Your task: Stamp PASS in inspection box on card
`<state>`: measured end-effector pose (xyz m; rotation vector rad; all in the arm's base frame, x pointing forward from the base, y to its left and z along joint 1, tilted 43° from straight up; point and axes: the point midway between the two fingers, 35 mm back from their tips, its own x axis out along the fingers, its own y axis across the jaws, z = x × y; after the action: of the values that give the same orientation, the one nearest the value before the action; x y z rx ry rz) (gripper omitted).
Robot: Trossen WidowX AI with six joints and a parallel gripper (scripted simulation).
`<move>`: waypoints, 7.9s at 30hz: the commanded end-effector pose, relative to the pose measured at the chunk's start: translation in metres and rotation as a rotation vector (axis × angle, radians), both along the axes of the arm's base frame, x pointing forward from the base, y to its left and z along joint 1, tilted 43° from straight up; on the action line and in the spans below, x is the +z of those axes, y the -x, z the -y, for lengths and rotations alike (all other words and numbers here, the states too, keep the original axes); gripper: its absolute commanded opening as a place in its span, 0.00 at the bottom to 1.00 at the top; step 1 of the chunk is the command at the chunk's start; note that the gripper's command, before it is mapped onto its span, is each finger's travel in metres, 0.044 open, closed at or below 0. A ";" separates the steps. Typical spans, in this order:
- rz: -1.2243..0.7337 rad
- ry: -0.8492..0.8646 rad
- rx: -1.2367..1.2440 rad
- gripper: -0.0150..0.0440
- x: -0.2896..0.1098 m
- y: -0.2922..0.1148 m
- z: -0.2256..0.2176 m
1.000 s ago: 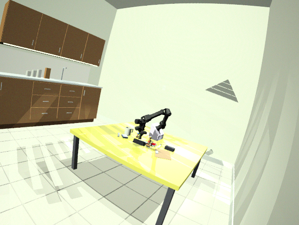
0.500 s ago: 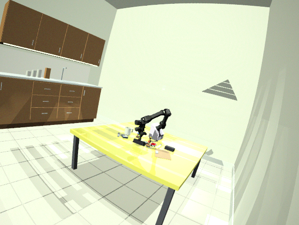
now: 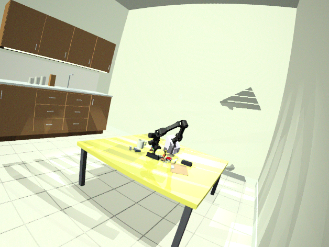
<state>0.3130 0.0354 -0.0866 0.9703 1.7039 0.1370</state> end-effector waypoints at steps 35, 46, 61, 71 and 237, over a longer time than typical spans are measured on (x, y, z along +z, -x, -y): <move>-0.001 -0.004 -0.003 0.25 -0.005 0.001 -0.005; -0.001 -0.004 -0.003 0.25 -0.005 0.001 -0.005; -0.001 -0.004 -0.003 0.25 -0.006 0.001 -0.006; -0.001 -0.004 -0.003 0.25 -0.005 0.001 -0.006; 0.005 0.008 -0.001 0.69 0.023 -0.052 0.147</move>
<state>0.3684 -0.1133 -0.0624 0.9672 1.6734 0.1245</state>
